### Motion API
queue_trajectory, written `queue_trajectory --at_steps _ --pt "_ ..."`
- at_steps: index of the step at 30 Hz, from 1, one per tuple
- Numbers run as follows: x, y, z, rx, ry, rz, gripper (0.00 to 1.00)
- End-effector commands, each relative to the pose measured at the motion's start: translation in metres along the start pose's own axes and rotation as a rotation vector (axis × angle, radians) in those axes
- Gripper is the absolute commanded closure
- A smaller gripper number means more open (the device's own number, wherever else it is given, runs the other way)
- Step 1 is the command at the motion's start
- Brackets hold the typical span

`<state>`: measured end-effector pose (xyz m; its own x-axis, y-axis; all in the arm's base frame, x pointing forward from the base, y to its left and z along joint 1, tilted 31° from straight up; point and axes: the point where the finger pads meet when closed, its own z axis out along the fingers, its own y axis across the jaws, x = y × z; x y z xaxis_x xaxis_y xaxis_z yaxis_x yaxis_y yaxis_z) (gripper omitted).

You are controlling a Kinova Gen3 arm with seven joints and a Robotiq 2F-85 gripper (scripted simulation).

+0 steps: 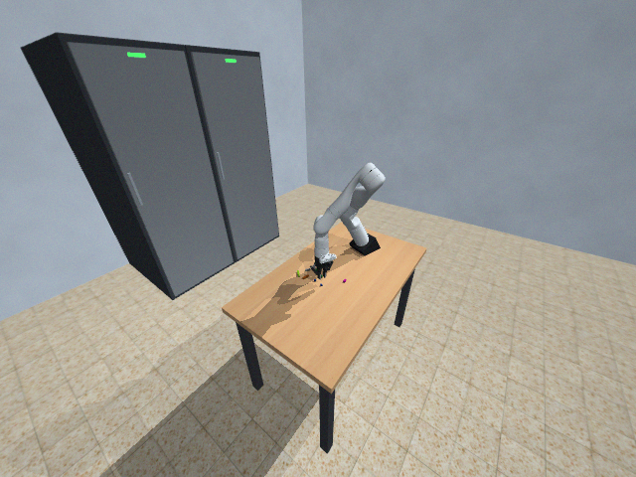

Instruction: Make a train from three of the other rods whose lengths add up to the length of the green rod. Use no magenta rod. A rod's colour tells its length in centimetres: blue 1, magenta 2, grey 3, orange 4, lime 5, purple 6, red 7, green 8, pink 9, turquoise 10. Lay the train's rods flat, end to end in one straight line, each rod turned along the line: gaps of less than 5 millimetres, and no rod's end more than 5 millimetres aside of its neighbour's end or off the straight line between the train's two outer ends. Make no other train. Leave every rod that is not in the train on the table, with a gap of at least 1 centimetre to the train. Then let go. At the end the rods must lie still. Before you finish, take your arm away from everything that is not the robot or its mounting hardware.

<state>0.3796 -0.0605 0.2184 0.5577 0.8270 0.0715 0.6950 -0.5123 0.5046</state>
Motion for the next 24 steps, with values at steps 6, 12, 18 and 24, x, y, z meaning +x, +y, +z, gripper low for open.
queue_trajectory --at_steps 6,12,18,24 --pt "-0.004 0.001 0.01 -0.003 -0.003 0.004 0.76" --pt "-0.004 0.001 0.02 -0.003 -0.003 0.004 0.76" --pt "-0.004 0.001 0.026 -0.003 -0.003 0.004 0.76" --pt "-0.004 0.001 0.033 -0.003 -0.003 0.004 0.76"
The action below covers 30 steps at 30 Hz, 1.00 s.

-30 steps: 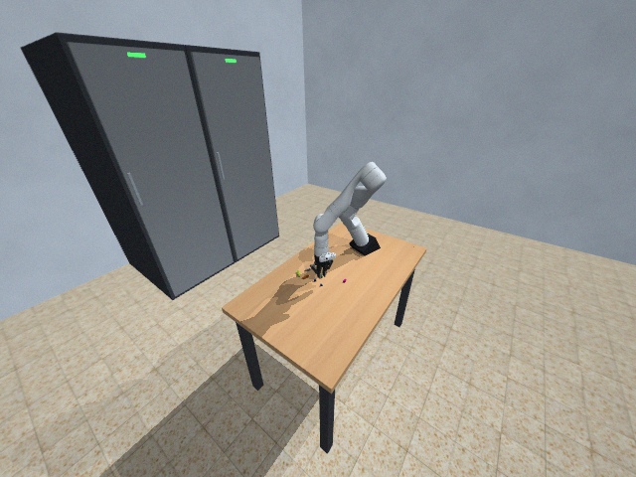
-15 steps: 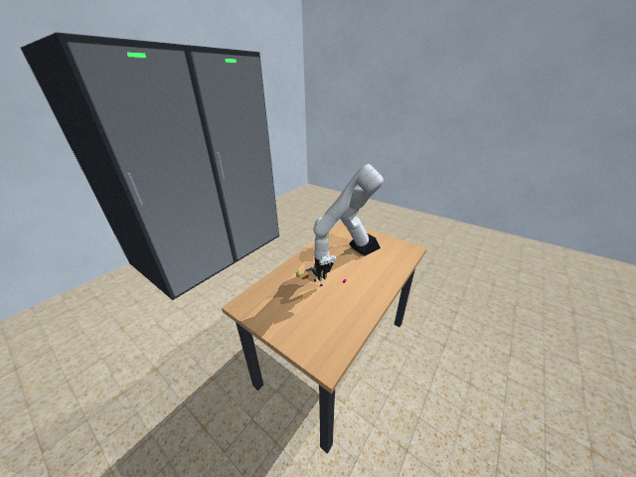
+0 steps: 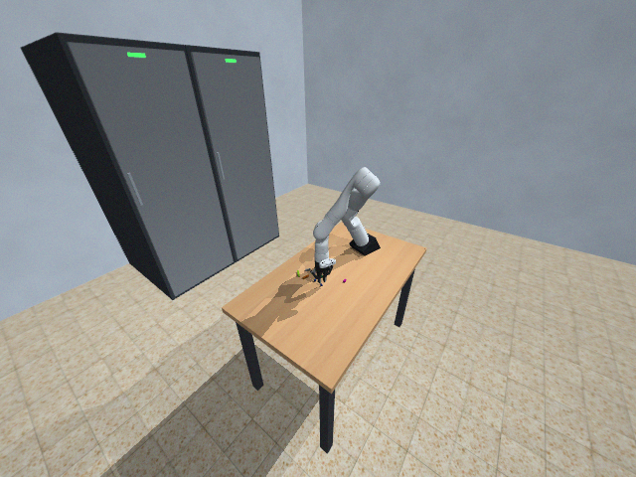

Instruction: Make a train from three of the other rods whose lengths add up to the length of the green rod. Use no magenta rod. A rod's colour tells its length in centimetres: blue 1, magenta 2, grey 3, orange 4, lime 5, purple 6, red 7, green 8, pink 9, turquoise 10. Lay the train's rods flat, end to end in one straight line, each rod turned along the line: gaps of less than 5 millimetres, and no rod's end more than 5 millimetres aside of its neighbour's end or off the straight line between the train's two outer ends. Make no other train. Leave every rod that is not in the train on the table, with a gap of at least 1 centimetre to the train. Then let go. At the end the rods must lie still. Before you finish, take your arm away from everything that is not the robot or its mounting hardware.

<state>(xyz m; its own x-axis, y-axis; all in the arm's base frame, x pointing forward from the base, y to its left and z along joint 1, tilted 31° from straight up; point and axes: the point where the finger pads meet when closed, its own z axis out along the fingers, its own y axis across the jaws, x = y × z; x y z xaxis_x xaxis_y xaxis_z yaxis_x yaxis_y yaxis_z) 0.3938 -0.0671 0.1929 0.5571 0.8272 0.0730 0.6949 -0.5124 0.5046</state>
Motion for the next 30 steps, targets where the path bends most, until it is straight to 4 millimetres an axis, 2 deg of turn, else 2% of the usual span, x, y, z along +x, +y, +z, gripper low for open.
queue_trajectory --at_steps 1,30 --pt "-0.0046 0.001 0.0039 -0.003 -0.005 0.004 0.76" --pt "-0.0043 0.0015 0.0088 -0.004 -0.004 0.004 0.76"
